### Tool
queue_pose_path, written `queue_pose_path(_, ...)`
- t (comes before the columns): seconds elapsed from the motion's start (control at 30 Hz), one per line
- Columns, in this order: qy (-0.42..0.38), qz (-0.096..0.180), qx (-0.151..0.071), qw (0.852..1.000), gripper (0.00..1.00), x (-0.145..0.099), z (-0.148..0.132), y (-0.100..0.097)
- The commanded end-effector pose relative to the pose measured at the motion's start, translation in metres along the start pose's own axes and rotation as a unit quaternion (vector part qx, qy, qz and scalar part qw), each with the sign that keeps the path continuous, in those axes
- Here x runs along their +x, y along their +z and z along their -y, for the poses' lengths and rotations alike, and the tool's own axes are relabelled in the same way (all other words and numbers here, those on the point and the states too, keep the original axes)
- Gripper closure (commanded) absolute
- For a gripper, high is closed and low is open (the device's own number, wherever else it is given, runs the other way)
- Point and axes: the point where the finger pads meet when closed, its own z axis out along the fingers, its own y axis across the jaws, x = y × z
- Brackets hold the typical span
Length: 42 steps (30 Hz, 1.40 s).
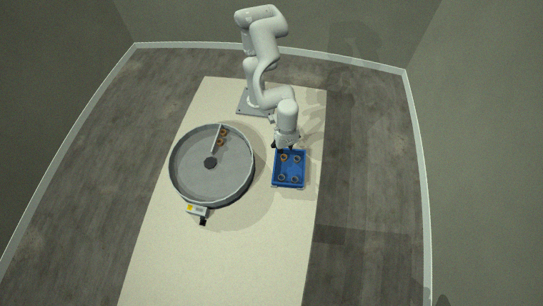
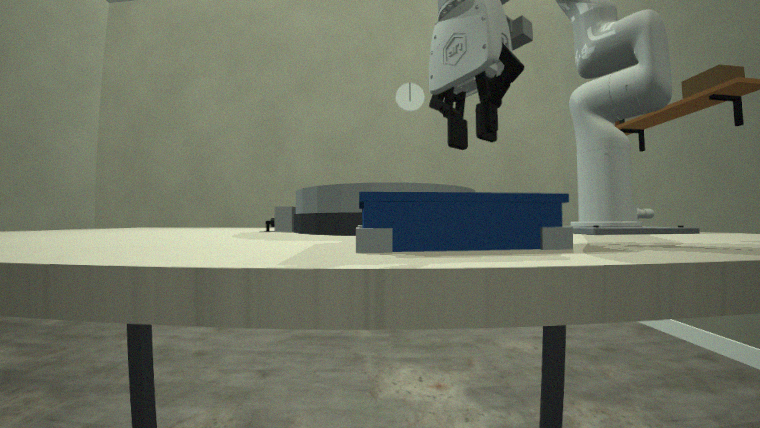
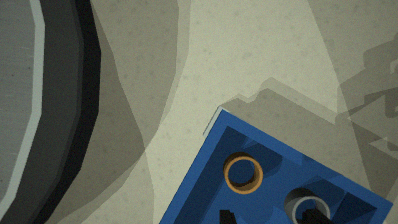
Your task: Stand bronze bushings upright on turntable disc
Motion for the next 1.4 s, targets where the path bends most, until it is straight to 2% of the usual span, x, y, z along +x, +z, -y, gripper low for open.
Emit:
queue_pose_path(0.0,0.0,0.002,0.0,1.0,0.59,-0.001,0.0,-0.001)
queue_pose_path(1.03,0.0,0.002,0.0,1.0,0.59,-0.001,0.0,-0.001)
queue_pose_path(1.37,0.0,0.002,0.0,1.0,0.59,-0.001,0.0,0.019)
